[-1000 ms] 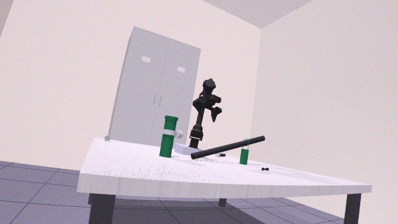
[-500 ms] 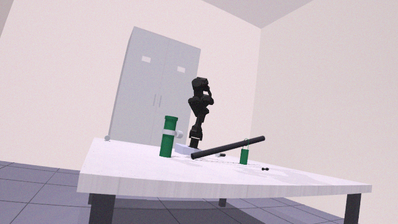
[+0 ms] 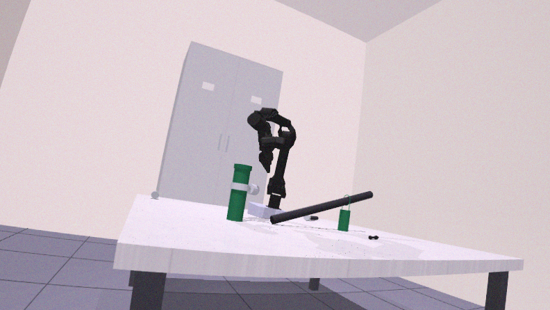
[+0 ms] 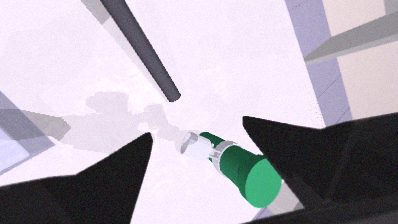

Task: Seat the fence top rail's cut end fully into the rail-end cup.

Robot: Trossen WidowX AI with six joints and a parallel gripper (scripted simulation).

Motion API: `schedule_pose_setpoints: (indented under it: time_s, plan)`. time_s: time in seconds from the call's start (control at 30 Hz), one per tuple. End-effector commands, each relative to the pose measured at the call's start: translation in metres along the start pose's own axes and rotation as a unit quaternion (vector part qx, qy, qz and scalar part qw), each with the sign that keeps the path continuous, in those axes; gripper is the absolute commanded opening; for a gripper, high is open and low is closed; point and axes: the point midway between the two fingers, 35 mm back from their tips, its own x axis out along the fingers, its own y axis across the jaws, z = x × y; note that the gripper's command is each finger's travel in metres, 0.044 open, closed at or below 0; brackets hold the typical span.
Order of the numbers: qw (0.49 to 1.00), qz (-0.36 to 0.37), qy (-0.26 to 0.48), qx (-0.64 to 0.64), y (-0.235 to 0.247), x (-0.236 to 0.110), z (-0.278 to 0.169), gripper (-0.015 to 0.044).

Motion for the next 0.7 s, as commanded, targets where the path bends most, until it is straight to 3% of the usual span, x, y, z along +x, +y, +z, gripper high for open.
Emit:
schedule_pose_setpoints:
  time_s: [0.0, 0.2, 0.67]
  plan:
    - [0.958, -0.041, -0.052, -0.278, 0.0012, -0.0153, -0.0579, 0.0440]
    - [0.918, -0.052, -0.050, -0.390, 0.0021, -0.0166, -0.0630, 0.0440]
    - [0.918, -0.052, -0.050, -0.390, 0.0021, -0.0166, -0.0630, 0.0440]
